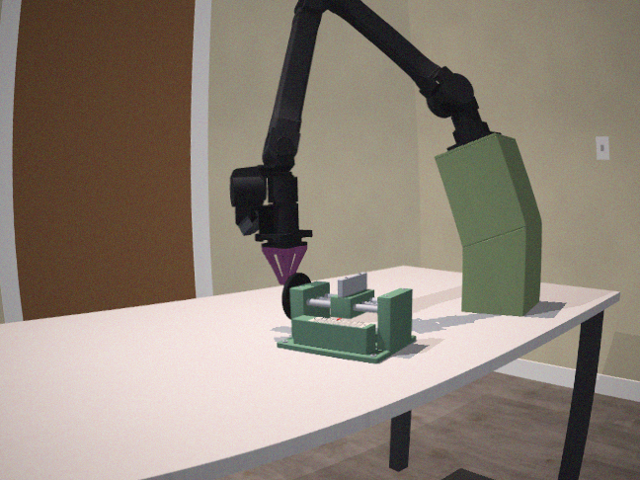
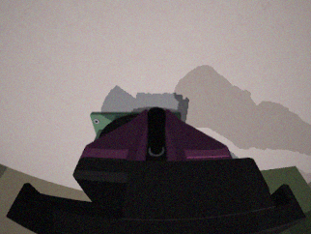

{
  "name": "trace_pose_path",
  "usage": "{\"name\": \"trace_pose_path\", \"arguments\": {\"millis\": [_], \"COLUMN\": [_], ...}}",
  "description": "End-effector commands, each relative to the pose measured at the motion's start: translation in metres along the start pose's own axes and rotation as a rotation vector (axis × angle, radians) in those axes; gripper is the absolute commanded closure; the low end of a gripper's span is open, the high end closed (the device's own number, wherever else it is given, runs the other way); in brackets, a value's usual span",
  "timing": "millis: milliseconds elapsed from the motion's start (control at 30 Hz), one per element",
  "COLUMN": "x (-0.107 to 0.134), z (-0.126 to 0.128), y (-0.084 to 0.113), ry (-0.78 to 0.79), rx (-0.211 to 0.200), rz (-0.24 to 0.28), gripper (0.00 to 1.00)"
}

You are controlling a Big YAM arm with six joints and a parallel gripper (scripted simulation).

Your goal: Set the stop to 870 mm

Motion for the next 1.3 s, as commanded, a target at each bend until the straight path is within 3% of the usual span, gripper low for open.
{"name": "trace_pose_path", "arguments": {"millis": [0,467,500,1267], "x": [-0.0012,-0.0012,-0.0012,-0.0012], "z": [-0.0013,-0.0013,-0.0013,-0.0022], "y": [-0.0068,-0.0068,-0.0068,-0.0068], "ry": [0.0,0.0,0.0,-0.001], "rx": [-0.01,-0.01,-0.01,-0.005], "rz": [0.0,0.0,0.0,-0.001], "gripper": [0.94,0.94,0.47,0.47]}}
Point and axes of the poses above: the point where the finger pads meet when closed, its own y axis back along the fingers, its own z axis across the jaws, x = y × z, the point moved 2 cm from there along y, back along the fingers, and after that the axes turned 10 degrees about -y, right-handed, at the moved point
